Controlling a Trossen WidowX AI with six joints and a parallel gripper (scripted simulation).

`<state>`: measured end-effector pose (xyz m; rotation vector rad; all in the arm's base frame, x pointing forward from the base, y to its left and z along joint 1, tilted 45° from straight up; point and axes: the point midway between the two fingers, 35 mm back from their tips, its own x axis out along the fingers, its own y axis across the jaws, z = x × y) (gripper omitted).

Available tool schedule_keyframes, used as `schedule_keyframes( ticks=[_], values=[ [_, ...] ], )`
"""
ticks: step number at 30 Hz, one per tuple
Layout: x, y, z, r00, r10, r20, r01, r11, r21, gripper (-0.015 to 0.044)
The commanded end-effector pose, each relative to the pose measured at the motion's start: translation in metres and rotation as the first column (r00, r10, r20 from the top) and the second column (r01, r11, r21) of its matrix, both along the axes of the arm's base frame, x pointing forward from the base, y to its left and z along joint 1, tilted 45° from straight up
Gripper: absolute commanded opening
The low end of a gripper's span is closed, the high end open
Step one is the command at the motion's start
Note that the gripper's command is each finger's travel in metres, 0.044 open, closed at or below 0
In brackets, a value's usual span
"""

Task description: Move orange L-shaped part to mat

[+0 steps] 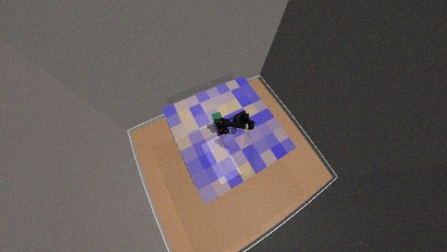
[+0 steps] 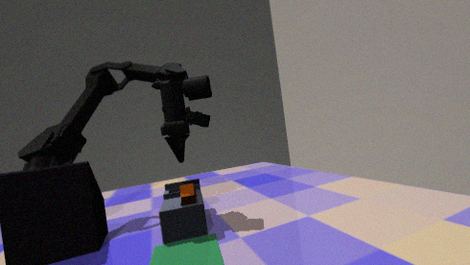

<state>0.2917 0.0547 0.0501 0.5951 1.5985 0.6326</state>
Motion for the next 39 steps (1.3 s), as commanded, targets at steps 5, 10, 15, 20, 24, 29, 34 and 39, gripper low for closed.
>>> schedule_keyframes(
  ticks=[5, 10, 15, 20, 24, 29, 34, 39],
  values=[
    [0.000, -0.001, -0.002, 0.999, 0.027, 0.026, -0.027, 1.000, 0.004, 0.0233],
    [0.003, -0.013, -0.012, 0.935, 0.250, 0.251, -0.259, 0.966, 0.005, 0.0280],
    [0.006, -0.027, -0.025, 0.713, 0.483, 0.509, -0.527, 0.847, -0.067, 0.0280],
    [0.008, -0.042, -0.039, 0.367, 0.619, 0.694, -0.718, 0.663, -0.211, 0.0280],
    [0.008, -0.053, -0.050, 0.060, 0.639, 0.767, -0.791, 0.499, -0.355, 0.0280],
    [0.008, -0.055, -0.052, 0.006, 0.635, 0.772, -0.796, 0.471, -0.381, 0.0280],
    [0.008, -0.055, -0.052, 0.006, 0.635, 0.772, -0.796, 0.471, -0.381, 0.0280],
    [0.008, -0.050, -0.057, 0.006, 0.635, 0.772, -0.796, 0.471, -0.381, 0.0280]
  ],
)
